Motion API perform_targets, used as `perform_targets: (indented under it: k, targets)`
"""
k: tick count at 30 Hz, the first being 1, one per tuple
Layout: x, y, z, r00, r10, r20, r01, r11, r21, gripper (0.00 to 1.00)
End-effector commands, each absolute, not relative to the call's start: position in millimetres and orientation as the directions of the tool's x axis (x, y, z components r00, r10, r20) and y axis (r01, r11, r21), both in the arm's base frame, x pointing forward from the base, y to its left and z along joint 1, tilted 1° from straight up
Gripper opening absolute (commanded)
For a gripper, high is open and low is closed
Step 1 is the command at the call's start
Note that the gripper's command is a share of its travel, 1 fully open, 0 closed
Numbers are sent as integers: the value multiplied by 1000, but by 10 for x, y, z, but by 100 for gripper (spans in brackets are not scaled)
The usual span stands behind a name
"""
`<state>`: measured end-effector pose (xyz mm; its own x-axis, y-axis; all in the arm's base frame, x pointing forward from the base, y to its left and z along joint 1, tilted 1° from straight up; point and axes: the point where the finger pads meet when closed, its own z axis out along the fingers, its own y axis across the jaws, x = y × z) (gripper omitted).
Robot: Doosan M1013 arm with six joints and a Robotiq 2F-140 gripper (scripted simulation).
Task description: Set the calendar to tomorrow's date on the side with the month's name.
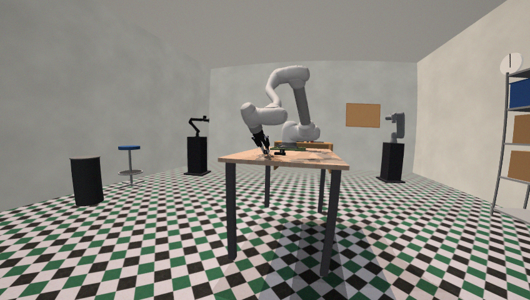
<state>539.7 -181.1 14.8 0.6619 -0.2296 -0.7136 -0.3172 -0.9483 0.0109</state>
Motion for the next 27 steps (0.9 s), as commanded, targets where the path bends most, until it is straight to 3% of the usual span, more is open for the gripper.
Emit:
perform_targets:
  k: [1,10,11,27]
  targets:
    - [5397,-1811,150,662,-229,-713,-317,-948,11,22]
    - [5397,-1811,150,662,-229,-713,-317,-948,11,29]
    - [5397,-1811,150,662,-229,-713,-317,-948,11,41]
    - [5397,-1811,150,662,-229,-713,-317,-948,11,41]
